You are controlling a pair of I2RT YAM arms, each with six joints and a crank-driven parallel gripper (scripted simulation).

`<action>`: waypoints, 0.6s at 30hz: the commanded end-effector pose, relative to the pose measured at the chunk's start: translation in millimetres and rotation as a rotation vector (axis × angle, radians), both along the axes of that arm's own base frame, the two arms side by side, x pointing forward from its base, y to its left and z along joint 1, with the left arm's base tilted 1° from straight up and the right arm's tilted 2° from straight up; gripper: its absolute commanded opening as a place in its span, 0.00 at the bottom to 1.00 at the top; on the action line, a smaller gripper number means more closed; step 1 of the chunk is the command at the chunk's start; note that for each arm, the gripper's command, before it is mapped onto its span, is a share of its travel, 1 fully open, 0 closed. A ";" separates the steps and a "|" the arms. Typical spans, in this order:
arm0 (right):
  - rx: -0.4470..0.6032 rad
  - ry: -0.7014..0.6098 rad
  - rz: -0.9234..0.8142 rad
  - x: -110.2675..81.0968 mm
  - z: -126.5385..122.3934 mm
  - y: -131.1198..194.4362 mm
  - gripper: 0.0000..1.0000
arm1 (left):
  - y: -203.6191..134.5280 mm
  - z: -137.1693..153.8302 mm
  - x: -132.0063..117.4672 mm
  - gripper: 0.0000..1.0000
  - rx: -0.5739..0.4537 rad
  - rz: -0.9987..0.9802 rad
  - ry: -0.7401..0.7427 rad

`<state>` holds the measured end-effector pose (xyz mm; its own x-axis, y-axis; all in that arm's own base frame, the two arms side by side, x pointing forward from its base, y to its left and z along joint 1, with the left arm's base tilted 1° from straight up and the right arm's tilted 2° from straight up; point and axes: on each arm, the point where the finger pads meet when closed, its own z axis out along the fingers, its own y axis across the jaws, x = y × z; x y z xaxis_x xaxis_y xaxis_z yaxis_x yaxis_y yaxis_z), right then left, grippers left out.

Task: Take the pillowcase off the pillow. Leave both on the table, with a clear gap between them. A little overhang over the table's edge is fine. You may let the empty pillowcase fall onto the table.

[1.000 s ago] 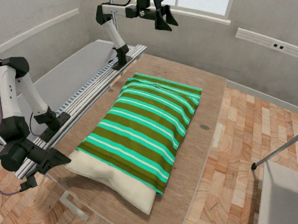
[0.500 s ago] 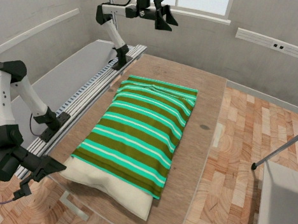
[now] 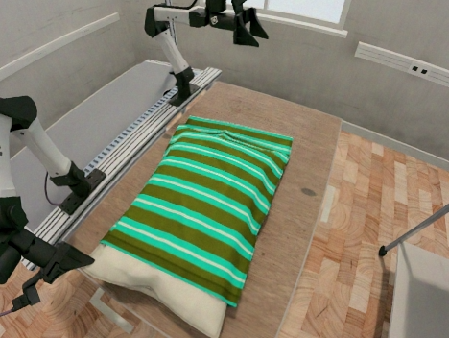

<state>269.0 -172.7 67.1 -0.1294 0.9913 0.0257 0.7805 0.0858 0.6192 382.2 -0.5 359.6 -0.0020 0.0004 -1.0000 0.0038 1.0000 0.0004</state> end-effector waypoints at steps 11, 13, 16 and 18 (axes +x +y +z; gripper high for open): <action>-0.074 -0.064 -0.007 12.2 24.8 -14.9 0.01 | 1.1 10.1 0.0 1.00 -0.008 0.008 -0.017; -0.064 -0.060 -0.001 12.9 22.0 -12.8 0.01 | 1.1 10.1 0.0 1.00 -0.008 0.008 -0.017; -0.066 -0.058 -0.002 12.7 21.9 -13.1 0.01 | 1.1 10.1 0.0 1.00 -0.008 0.008 -0.017; -0.067 -0.064 0.003 13.6 23.6 -11.2 0.01 | 1.1 10.1 0.0 1.00 -0.008 0.008 -0.017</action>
<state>269.5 -172.0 68.7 -0.1321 0.9909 0.0239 0.7785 0.0888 0.6214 382.2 -0.5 359.6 -0.0020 0.0004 -1.0000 0.0038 1.0000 0.0004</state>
